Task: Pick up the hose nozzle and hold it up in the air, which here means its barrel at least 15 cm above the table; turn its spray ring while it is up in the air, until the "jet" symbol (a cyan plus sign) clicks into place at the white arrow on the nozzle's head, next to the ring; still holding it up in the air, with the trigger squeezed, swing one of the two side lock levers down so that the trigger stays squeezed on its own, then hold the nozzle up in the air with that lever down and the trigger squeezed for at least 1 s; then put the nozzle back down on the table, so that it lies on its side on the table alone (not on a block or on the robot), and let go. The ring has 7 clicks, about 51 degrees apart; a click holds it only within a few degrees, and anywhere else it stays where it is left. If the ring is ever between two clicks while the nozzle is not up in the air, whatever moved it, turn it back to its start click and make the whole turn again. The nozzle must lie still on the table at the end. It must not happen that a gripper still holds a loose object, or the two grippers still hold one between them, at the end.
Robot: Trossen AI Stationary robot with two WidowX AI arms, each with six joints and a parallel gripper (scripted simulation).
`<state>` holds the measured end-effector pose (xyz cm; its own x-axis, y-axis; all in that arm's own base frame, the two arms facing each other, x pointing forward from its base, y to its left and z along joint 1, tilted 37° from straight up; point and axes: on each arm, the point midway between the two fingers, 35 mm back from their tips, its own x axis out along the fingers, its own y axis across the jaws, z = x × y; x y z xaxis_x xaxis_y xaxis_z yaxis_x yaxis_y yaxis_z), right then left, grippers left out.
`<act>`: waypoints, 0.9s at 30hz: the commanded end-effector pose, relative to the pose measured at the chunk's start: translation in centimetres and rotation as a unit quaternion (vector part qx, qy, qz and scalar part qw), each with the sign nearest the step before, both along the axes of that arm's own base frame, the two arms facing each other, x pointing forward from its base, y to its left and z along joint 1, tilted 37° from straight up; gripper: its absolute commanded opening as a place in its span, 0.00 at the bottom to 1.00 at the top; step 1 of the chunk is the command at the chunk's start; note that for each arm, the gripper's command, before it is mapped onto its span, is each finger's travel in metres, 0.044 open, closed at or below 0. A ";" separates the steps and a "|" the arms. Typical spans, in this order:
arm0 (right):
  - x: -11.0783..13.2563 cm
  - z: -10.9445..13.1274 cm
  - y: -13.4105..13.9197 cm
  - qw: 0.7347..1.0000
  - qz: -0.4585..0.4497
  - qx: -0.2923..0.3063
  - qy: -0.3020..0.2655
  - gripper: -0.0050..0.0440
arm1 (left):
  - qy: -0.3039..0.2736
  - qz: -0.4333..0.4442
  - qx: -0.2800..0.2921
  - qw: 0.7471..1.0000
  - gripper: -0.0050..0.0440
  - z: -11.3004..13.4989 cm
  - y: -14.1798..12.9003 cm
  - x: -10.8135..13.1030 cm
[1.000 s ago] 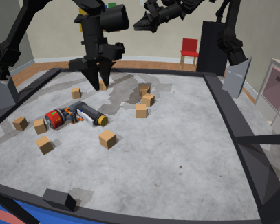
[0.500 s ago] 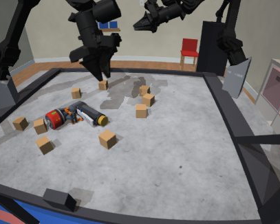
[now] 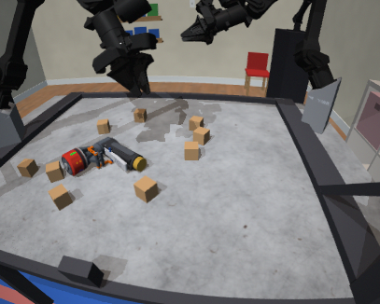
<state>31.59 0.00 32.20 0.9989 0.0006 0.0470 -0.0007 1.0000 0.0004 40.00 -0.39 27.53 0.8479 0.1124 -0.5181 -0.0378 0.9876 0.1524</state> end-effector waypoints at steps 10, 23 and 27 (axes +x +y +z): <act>-0.2 0.8 -0.1 1.000 -0.002 0.001 -0.011 0.45 | -0.089 -0.006 -0.026 0.996 0.58 2.3 0.3 -2.1; -0.2 0.8 -0.1 1.000 -0.002 0.001 -0.011 0.45 | -0.171 -0.017 -0.046 0.984 0.58 3.6 0.4 -4.3; -0.2 0.8 -0.1 1.000 -0.002 0.001 -0.011 0.45 | -0.199 -0.021 -0.052 0.978 0.58 4.0 0.4 -5.1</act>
